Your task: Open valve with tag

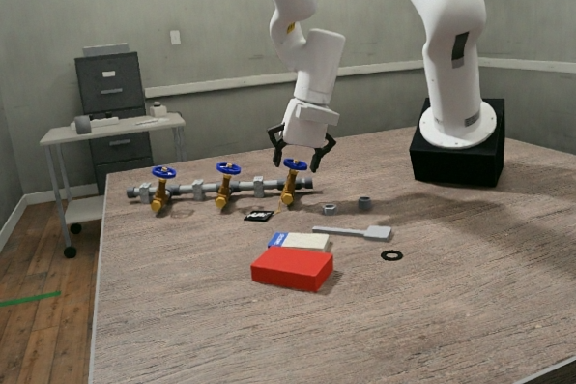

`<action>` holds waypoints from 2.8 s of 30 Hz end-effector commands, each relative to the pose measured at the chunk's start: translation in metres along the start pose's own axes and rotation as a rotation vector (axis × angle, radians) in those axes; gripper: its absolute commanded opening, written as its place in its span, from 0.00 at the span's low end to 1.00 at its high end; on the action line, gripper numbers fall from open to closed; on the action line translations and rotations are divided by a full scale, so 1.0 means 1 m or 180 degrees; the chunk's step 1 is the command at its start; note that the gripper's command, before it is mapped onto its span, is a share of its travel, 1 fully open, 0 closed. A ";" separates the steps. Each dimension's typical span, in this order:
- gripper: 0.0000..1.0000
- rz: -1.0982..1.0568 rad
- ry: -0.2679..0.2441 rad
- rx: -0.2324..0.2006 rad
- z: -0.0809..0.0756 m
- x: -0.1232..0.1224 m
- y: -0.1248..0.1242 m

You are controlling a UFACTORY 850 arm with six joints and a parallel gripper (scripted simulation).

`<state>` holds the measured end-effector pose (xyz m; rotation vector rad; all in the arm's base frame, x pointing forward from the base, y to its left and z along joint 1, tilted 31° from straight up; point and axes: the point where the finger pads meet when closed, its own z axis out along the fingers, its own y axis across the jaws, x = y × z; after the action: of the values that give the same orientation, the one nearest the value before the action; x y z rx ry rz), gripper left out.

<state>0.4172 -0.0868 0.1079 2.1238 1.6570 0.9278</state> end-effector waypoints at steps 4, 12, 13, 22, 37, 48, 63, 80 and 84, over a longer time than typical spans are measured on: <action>1.00 0.0550 0.0000 -0.0002 0.000 0.000 0.000; 1.00 0.1490 0.0001 -0.0002 0.000 0.000 0.000; 1.00 0.1686 0.0001 -0.0002 0.000 0.000 0.000; 1.00 0.2980 -0.0015 -0.0045 0.000 0.000 0.000; 1.00 0.5035 -0.0019 -0.0135 0.000 0.000 0.000; 1.00 0.6517 0.0002 -0.0193 0.000 0.000 0.000; 1.00 0.8562 0.0037 -0.0160 0.000 0.000 0.000; 0.00 0.9356 0.0003 0.0000 0.000 0.000 0.000; 0.00 0.9356 0.0003 0.0000 0.000 0.000 0.000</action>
<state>0.4171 -0.0868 0.1080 -1.7138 1.7880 -0.4735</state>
